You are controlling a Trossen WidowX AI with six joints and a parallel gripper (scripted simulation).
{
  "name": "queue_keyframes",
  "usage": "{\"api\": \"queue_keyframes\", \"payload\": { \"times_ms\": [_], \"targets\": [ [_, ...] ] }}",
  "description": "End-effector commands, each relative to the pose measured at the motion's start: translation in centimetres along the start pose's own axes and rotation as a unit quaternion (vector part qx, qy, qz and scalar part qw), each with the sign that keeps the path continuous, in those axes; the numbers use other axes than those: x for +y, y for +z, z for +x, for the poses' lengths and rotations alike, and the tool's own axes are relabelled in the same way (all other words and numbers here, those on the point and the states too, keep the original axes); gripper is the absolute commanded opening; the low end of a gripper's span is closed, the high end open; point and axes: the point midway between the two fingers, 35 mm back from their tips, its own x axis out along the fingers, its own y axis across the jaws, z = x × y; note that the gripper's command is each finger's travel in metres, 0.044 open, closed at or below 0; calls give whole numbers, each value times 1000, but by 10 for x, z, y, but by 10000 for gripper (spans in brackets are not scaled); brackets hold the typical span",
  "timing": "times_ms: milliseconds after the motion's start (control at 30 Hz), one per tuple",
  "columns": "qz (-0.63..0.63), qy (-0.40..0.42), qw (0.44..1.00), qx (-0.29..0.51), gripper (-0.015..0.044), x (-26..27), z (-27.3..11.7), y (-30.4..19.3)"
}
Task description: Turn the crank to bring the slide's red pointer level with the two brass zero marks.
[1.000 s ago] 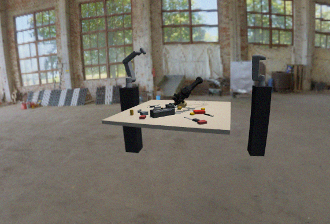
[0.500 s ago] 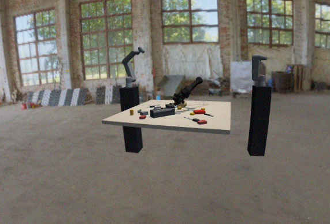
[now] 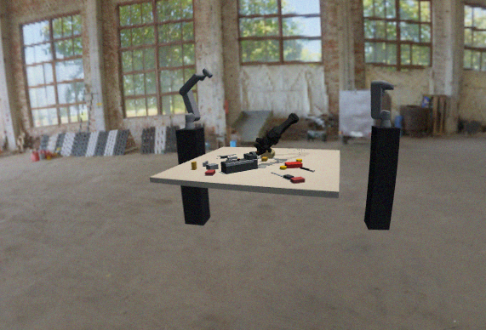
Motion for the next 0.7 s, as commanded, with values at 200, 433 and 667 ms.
{"api": "queue_keyframes", "payload": {
  "times_ms": [200,433,667],
  "targets": [
    [2,-2,1000,0,0,-1,1,-1],
    [0,0,1000,0,0,0,0,0],
    [0,0,1000,0,131,0,0,0]
  ]
}}
